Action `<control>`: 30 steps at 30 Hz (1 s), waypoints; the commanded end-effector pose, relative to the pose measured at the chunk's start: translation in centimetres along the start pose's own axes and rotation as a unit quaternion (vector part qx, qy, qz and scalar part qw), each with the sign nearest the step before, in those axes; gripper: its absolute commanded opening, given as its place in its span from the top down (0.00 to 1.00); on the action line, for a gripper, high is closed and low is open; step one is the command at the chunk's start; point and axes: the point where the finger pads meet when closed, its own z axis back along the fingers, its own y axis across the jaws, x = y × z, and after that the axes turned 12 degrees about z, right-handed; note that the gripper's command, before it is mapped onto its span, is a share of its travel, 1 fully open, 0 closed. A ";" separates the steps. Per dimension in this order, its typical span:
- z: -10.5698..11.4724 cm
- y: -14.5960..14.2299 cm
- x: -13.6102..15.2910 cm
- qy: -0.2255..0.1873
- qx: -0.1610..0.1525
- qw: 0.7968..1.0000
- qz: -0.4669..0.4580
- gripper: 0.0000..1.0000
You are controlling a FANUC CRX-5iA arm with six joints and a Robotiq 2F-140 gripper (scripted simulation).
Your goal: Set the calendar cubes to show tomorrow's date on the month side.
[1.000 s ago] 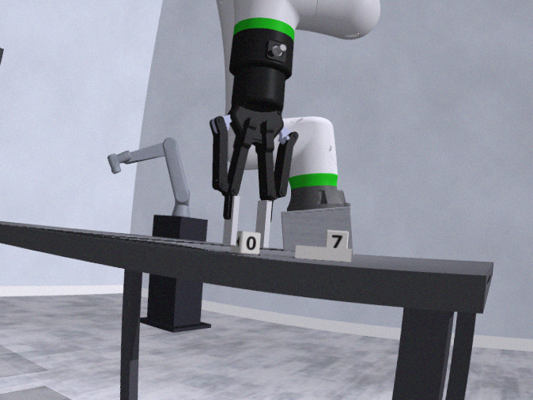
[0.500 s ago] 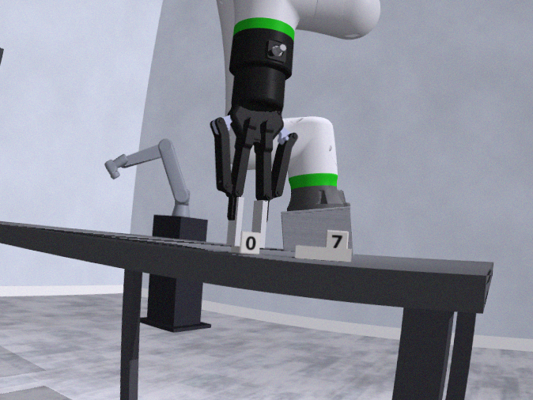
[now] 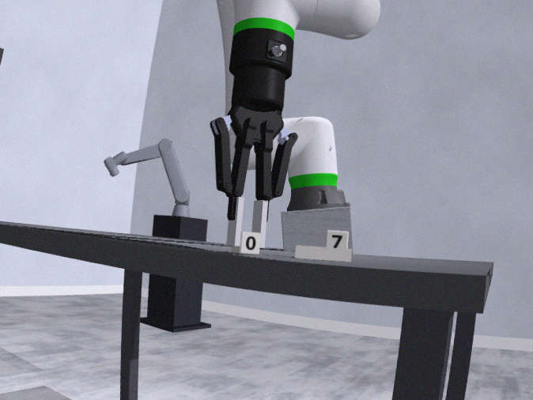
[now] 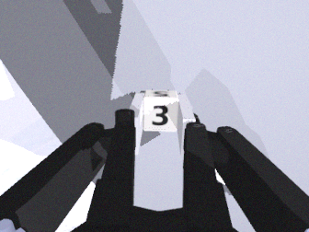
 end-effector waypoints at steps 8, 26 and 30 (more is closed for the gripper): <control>0.0 0.0 0.0 0.000 0.000 1.000 0.000 0.76; 6.6 0.0 0.0 0.000 0.000 1.000 0.000 0.76; 7.9 0.0 0.0 0.000 0.000 1.000 0.000 0.76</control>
